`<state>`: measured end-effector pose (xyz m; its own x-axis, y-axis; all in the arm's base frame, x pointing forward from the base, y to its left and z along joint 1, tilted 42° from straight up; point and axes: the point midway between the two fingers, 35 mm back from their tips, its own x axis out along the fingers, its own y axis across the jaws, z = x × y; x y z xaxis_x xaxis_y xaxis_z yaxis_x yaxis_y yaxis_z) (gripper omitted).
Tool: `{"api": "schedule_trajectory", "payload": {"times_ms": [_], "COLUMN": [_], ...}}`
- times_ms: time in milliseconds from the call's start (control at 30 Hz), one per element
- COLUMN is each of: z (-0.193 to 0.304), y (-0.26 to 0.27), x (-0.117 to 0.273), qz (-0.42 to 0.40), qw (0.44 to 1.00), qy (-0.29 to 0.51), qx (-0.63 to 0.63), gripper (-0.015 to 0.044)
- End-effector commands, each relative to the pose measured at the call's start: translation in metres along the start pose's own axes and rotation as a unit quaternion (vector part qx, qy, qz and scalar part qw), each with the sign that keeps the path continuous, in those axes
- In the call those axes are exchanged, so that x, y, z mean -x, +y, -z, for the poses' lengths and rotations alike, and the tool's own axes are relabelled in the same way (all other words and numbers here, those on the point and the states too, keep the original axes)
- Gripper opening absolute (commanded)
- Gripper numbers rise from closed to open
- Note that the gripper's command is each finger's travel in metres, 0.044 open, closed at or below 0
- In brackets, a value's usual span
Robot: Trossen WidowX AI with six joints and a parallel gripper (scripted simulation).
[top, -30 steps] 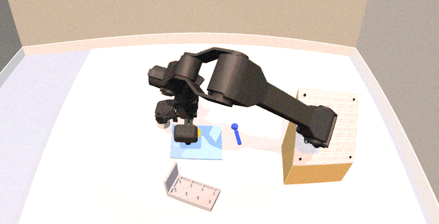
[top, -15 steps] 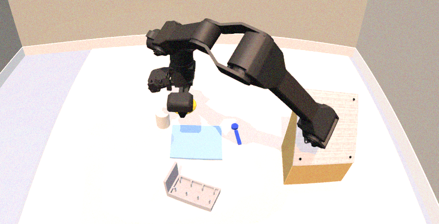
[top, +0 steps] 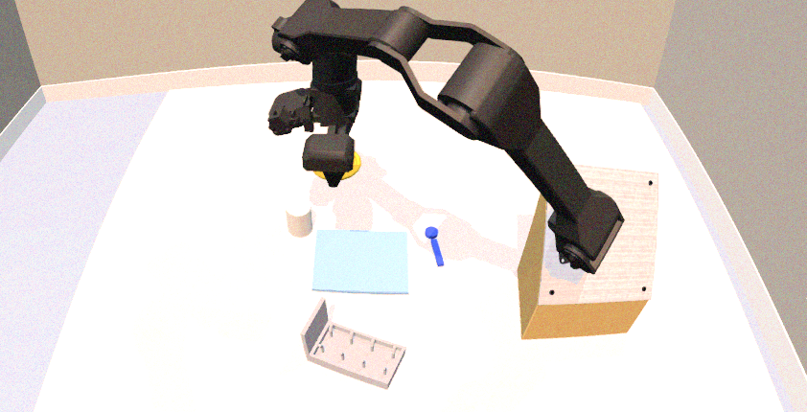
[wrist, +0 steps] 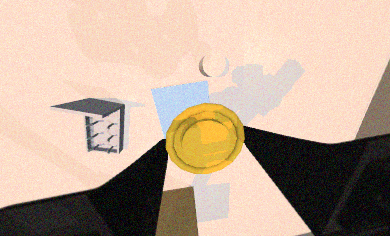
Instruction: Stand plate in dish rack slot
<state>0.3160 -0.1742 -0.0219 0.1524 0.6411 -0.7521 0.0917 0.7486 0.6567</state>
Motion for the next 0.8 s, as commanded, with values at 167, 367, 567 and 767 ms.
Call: {"api": "schedule_trajectory", "payload": {"times_ms": [167,367,567,767], "z": [0.004,0.01,0.019,0.031], "y": [0.041,0.072,0.101,0.128], "x": [0.01,0.013,0.015,0.016], "qz": [0.004,0.005,0.006,0.006], "qw": [0.991,0.972,0.943,0.903], "qy": [0.001,0.0,0.0,-0.001], "qx": [-0.131,-0.233,-0.333,-0.429], "gripper": [0.0,0.0,0.0,0.0]}}
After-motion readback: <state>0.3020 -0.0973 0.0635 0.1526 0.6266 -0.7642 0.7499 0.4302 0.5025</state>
